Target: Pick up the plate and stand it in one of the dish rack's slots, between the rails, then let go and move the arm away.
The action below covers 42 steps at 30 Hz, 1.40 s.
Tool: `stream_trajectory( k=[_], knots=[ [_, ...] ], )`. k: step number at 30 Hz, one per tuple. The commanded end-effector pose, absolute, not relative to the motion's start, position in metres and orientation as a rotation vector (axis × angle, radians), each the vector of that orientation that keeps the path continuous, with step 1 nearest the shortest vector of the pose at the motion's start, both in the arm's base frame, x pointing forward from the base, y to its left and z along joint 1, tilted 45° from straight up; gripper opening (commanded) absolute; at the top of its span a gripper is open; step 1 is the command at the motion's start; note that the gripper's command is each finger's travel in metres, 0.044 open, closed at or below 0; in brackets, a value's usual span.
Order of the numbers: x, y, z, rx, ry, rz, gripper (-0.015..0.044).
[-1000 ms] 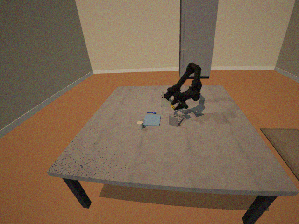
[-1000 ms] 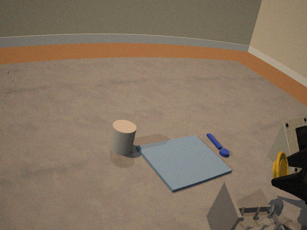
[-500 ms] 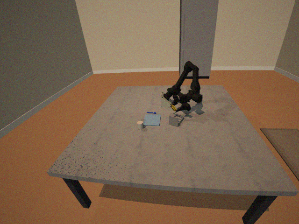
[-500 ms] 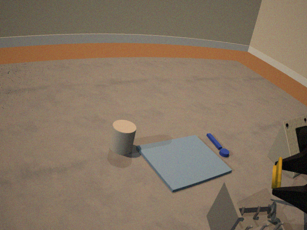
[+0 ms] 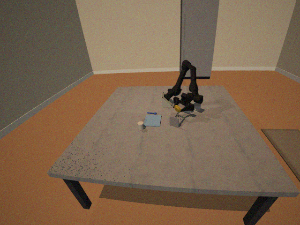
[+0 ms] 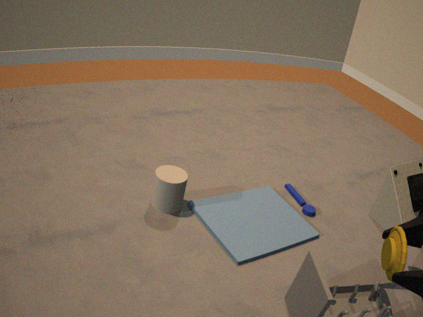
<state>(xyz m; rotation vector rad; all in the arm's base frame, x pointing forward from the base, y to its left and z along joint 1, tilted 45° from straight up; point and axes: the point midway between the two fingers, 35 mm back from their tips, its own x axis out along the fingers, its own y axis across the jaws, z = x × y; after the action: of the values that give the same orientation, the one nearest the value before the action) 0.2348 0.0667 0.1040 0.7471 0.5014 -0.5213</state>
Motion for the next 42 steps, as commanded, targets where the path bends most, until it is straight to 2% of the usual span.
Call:
stream_trajectory(
  k=[1, 15, 42],
  knots=[
    [0.233, 0.069, 0.110, 0.746, 0.425, -0.483, 0.0000],
    [0.217, 0.076, 0.125, 0.770, 0.182, -0.371, 0.0000],
    [0.232, 0.092, 0.102, 0.777, 0.182, -0.367, 0.0000]
  ],
)
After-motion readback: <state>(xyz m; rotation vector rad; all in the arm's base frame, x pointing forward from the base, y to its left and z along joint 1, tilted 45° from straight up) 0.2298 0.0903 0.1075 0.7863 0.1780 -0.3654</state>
